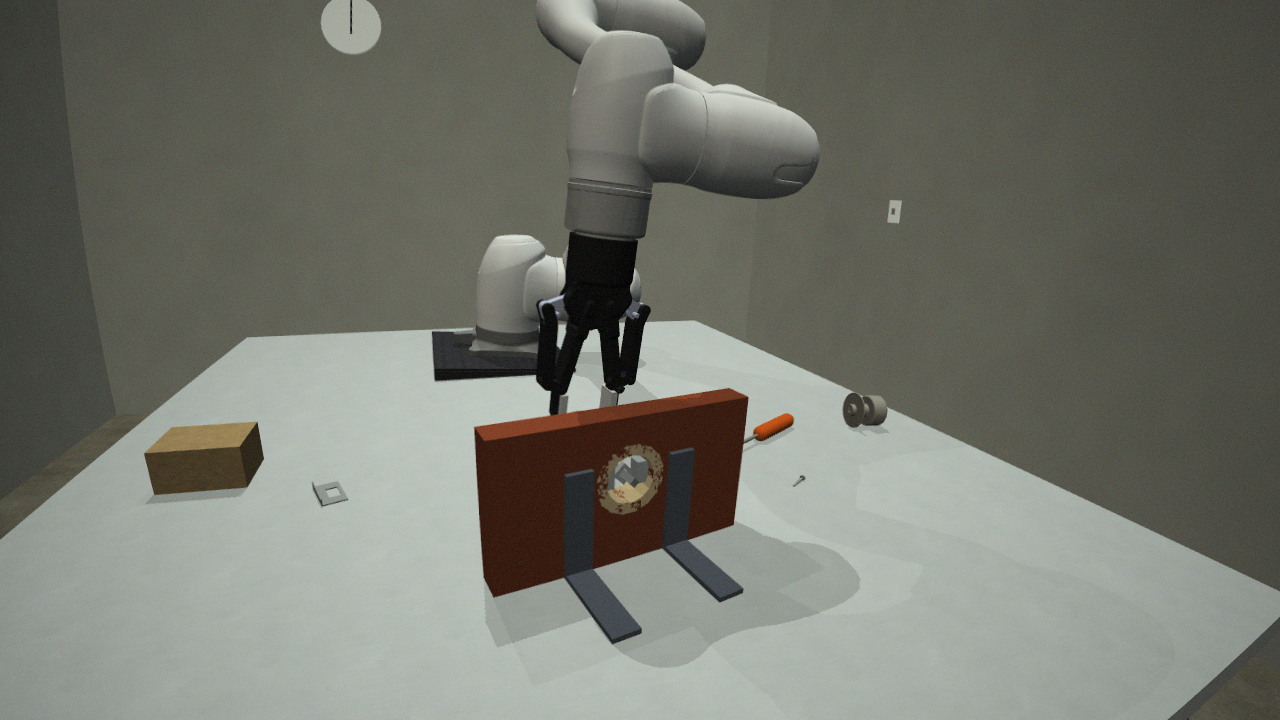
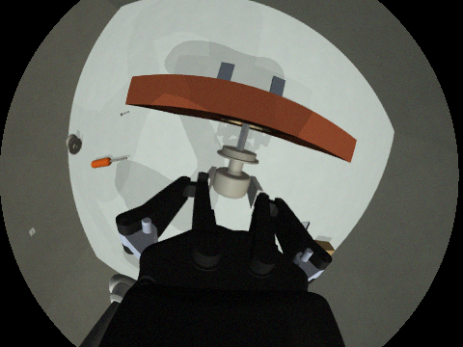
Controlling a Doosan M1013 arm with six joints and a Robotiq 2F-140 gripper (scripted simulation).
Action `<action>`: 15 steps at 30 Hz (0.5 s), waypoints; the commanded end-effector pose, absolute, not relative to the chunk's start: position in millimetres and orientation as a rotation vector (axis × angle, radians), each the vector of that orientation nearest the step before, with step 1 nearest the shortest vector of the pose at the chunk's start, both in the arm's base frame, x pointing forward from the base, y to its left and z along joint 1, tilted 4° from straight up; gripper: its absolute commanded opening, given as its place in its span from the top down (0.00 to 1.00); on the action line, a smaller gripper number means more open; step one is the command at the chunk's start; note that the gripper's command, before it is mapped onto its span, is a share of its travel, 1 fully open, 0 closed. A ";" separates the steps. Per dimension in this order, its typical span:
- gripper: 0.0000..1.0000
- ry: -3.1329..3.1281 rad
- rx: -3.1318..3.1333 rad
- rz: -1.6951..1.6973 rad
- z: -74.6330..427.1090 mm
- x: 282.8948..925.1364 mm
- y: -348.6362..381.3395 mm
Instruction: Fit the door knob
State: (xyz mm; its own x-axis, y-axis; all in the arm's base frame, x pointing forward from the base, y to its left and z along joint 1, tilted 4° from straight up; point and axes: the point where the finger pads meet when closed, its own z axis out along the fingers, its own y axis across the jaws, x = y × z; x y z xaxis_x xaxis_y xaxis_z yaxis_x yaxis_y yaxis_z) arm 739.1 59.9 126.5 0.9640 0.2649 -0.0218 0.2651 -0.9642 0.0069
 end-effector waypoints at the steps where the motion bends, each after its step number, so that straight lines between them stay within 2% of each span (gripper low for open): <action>1: 0.58 0.419 3.104 -0.032 126.7 740.6 60.3; 15: 0.58 0.419 3.104 -0.032 126.9 743.3 61.0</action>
State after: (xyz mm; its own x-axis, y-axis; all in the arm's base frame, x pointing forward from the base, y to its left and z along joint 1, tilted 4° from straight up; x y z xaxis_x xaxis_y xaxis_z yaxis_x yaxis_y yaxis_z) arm 743.3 61.0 126.7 0.9640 0.2649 -0.0217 0.2651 -0.9642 0.0069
